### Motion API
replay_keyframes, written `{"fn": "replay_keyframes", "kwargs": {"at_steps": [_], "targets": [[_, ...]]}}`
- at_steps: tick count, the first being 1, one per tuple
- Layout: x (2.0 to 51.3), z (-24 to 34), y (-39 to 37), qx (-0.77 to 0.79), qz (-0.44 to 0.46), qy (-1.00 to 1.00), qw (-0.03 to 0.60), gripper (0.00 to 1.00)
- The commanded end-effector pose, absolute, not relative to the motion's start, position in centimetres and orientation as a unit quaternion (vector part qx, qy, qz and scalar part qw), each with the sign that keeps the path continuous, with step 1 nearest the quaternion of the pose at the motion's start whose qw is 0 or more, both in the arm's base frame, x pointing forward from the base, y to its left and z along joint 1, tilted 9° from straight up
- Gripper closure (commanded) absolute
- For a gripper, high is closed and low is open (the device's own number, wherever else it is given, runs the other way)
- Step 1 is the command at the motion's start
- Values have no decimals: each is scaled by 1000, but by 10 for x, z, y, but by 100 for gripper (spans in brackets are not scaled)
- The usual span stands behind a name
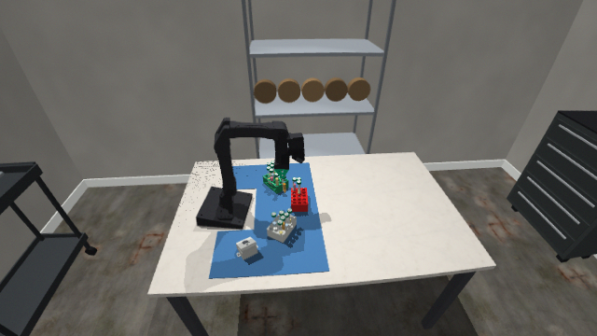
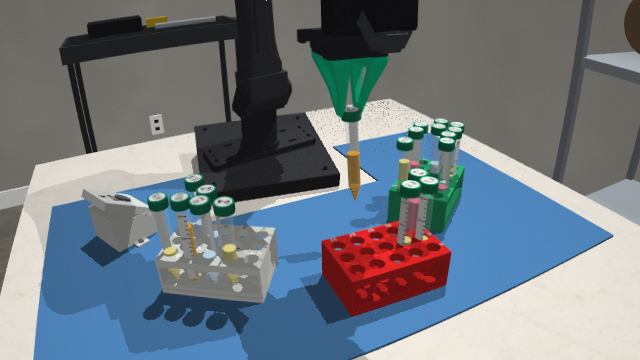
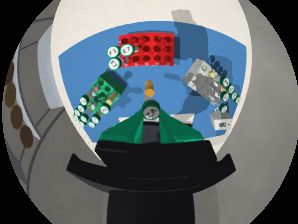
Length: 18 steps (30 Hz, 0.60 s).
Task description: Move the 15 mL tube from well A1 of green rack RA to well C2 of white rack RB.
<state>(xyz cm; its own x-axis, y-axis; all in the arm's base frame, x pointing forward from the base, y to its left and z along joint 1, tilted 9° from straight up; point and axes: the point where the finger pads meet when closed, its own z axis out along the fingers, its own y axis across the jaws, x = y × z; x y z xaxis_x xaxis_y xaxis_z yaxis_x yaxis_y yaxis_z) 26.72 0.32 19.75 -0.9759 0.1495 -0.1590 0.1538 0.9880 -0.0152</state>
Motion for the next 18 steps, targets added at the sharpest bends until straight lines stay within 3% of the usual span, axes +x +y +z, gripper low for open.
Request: {"fn": "replay_keyframes", "kwargs": {"at_steps": [1, 18], "targets": [[268, 201, 3, 159, -6, 984, 86, 100], [268, 201, 3, 397, 16, 914, 85, 100]]}}
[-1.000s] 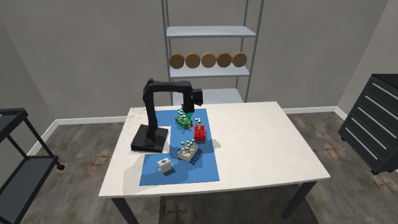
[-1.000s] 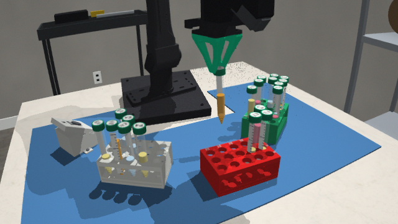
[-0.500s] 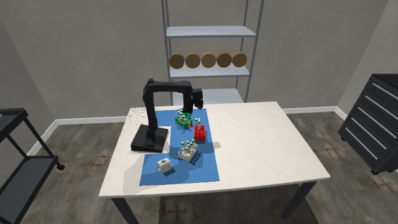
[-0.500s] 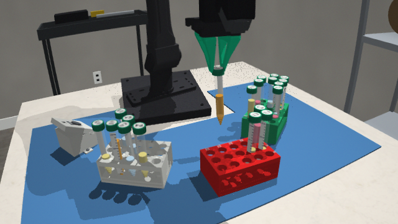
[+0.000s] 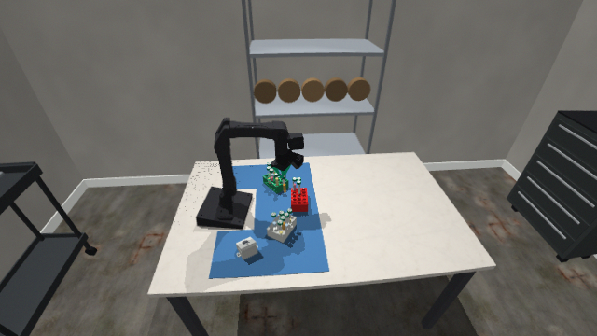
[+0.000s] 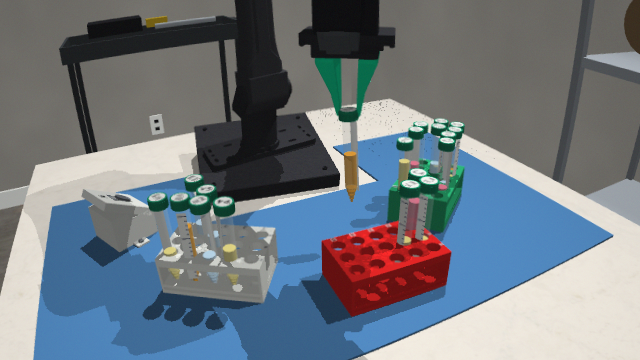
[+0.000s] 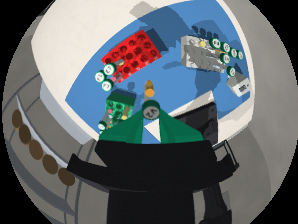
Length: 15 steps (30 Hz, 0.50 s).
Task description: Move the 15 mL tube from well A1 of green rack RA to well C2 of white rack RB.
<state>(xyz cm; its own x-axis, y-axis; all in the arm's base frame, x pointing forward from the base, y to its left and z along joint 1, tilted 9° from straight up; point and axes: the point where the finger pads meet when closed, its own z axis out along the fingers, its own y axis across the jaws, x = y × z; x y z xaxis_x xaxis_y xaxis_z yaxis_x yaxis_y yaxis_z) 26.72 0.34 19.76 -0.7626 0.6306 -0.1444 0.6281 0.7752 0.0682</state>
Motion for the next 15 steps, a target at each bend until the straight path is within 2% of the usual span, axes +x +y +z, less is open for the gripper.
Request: {"fn": "replay_keyframes", "kwargs": {"at_steps": [1, 15], "targets": [[268, 201, 3, 397, 16, 914, 85, 100], [268, 201, 3, 584, 34, 807, 79, 100]]}}
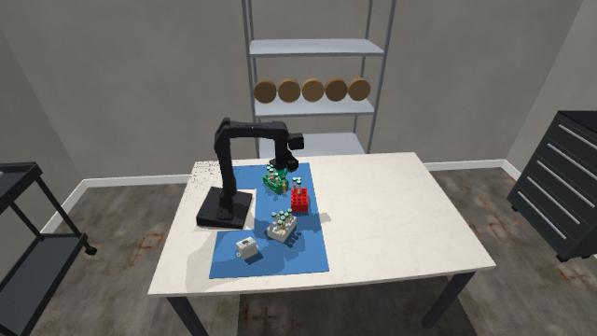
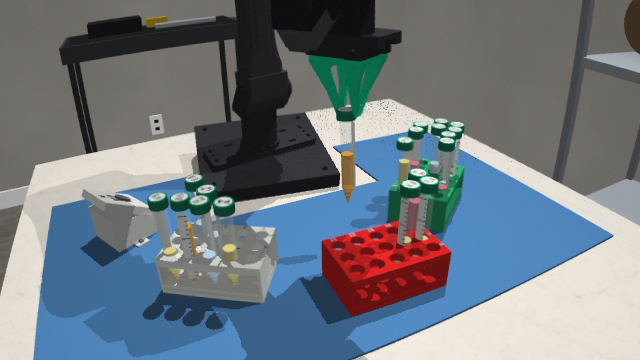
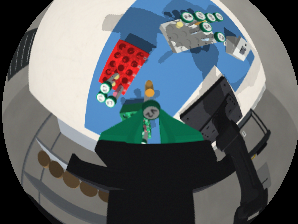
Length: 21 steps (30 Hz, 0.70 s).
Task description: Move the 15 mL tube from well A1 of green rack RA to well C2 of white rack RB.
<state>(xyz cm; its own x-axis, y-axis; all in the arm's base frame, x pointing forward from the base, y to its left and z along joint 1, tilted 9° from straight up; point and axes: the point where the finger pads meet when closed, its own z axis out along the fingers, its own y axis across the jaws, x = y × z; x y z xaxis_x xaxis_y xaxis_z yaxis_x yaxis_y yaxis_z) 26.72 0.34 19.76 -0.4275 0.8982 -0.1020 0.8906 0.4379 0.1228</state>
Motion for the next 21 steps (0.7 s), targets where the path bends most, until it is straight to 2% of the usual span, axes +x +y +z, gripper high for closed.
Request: {"fn": "replay_keyframes", "kwargs": {"at_steps": [1, 8, 21], "targets": [[268, 201, 3, 598, 35, 797, 79, 100], [268, 201, 3, 656, 41, 750, 76, 100], [250, 199, -24, 656, 40, 750, 76, 100]]}}
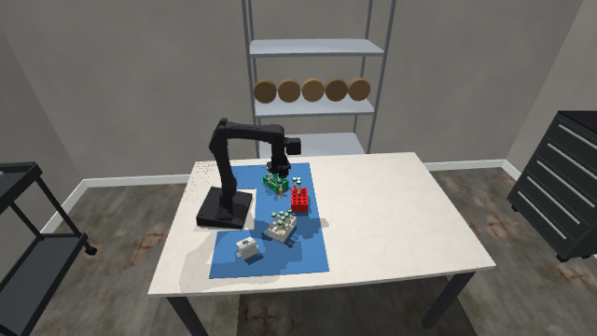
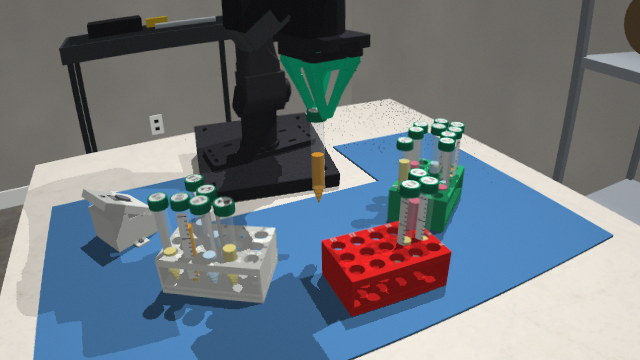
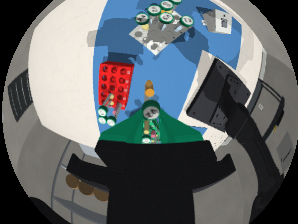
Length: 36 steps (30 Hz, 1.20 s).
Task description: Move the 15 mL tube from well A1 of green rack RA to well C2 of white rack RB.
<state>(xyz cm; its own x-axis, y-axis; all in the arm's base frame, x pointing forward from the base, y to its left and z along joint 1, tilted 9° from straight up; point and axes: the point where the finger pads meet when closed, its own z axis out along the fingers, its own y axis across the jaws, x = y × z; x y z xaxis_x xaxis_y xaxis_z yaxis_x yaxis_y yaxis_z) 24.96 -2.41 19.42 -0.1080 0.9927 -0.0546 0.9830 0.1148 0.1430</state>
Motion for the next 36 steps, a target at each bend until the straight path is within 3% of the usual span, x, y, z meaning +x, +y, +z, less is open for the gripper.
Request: {"fn": "replay_keyframes", "kwargs": {"at_steps": [1, 21, 36], "targets": [[248, 198, -27, 656, 40, 750, 76, 100], [215, 195, -78, 656, 39, 750, 76, 100], [232, 198, -91, 656, 39, 750, 77, 100]]}}
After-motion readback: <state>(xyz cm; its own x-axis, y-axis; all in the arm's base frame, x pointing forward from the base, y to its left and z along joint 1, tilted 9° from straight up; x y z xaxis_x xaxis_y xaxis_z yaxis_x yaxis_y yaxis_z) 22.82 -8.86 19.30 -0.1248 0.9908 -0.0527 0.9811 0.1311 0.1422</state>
